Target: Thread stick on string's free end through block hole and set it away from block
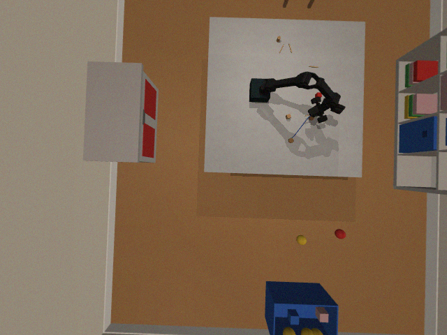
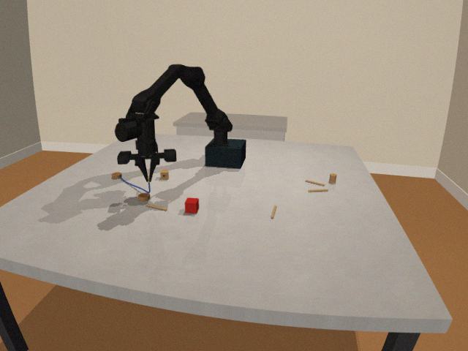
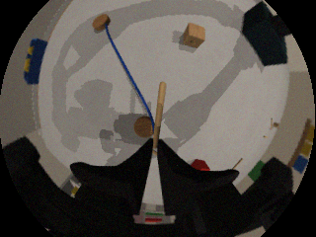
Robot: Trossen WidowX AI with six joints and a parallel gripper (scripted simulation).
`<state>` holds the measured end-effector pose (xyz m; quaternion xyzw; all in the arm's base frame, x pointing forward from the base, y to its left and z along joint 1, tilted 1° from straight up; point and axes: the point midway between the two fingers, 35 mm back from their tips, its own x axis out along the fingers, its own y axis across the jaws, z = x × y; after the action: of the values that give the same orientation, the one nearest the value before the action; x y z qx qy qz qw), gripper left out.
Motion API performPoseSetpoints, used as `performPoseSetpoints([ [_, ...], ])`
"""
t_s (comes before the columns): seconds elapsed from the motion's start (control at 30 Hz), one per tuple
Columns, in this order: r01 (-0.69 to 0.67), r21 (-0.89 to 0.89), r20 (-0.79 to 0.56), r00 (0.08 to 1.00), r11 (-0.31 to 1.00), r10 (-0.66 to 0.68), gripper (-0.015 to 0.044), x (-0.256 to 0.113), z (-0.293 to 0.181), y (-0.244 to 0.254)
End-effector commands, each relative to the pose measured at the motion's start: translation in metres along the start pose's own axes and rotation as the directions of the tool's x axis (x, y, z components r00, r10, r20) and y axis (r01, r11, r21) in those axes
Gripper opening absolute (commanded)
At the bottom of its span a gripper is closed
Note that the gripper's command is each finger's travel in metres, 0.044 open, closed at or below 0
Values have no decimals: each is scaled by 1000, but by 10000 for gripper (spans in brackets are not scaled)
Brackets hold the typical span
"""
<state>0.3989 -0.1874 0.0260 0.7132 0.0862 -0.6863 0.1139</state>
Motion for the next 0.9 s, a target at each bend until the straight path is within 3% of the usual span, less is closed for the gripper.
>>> performPoseSetpoints([
  [0.0,3,3,-5,1000,1000,-3,0,0,-6,-1],
  [0.87,4,4,-11,1000,1000,-4,0,12,-11,-12],
])
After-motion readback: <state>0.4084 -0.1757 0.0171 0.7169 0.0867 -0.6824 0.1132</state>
